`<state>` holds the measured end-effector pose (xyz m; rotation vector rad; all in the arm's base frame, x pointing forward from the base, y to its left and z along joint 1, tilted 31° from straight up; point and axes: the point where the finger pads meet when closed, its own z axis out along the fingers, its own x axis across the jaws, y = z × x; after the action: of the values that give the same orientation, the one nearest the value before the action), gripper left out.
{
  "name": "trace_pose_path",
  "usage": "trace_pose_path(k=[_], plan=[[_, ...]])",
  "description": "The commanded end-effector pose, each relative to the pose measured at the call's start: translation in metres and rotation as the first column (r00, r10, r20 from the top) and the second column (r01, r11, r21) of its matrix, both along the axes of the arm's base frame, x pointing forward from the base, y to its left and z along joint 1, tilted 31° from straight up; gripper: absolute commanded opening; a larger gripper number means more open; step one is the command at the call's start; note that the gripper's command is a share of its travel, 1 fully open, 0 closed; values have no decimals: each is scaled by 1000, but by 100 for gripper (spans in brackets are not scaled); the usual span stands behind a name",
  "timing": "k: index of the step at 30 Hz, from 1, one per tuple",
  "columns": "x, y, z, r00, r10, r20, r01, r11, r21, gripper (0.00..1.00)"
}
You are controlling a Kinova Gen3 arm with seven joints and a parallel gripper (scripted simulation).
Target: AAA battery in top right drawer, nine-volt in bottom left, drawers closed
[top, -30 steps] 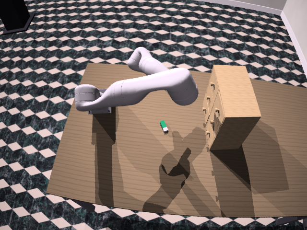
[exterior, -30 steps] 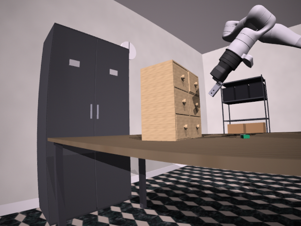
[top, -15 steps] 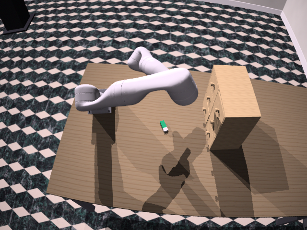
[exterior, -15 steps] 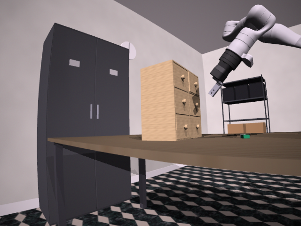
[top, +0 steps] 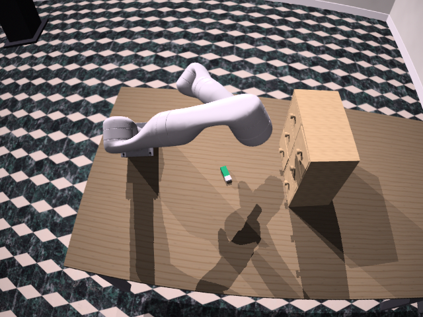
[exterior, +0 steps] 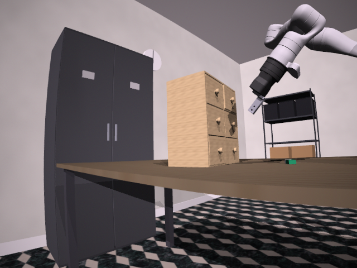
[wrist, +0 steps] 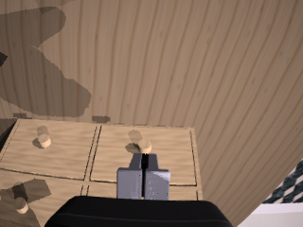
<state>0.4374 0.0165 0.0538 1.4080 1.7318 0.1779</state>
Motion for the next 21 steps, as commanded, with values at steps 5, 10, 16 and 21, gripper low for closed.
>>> trace_pose_path(k=[5,10,16,21], plan=[[0,2,4,1000,-10,-9,10,1000,4,0],[-1,3,5,1000,-15,-18,15,1000,4,0],[-3,4,8,999,-28,-38,28,1000,3,0],[-5,6,10,998,-39,-58,40,999,5,0]])
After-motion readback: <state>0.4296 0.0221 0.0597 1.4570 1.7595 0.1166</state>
